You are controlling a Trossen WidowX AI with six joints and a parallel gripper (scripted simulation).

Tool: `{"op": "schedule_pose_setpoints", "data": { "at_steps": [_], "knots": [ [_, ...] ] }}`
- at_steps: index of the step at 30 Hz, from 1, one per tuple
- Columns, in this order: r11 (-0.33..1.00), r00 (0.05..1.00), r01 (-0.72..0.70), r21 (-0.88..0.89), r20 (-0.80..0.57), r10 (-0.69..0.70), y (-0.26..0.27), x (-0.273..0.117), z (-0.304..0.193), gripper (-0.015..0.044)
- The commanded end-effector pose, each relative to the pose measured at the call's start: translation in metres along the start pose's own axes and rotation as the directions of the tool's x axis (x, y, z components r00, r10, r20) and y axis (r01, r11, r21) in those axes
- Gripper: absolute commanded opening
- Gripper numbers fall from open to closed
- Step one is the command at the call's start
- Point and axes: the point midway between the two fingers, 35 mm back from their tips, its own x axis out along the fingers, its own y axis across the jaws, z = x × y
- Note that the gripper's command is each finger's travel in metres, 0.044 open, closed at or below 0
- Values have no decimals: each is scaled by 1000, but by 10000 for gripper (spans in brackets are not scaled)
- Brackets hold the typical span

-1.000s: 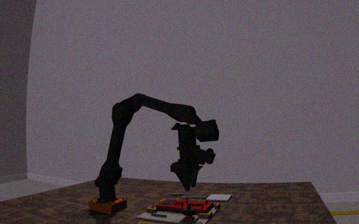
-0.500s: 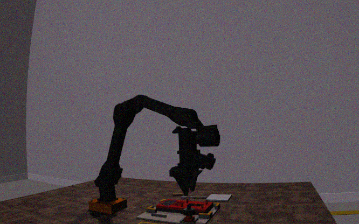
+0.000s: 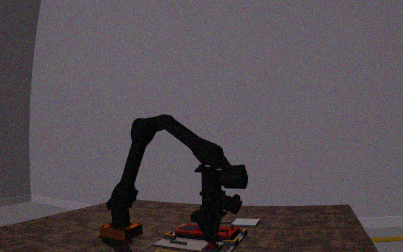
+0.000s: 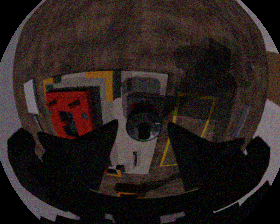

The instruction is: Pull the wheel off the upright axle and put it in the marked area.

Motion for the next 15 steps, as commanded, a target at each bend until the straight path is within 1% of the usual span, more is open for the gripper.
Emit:
{"op": "schedule_pose_setpoints", "data": {
  "at_steps": [1,3,11,15],
  "knots": [
    [1000,1000,0,0,-1,0,0,0,0,247],
    [1000,1000,0,0,-1,0,0,0,0,195],
    [1000,1000,0,0,-1,0,0,0,0,142],
    [1000,1000,0,0,-1,0,0,-1,0,37]
  ]
}}
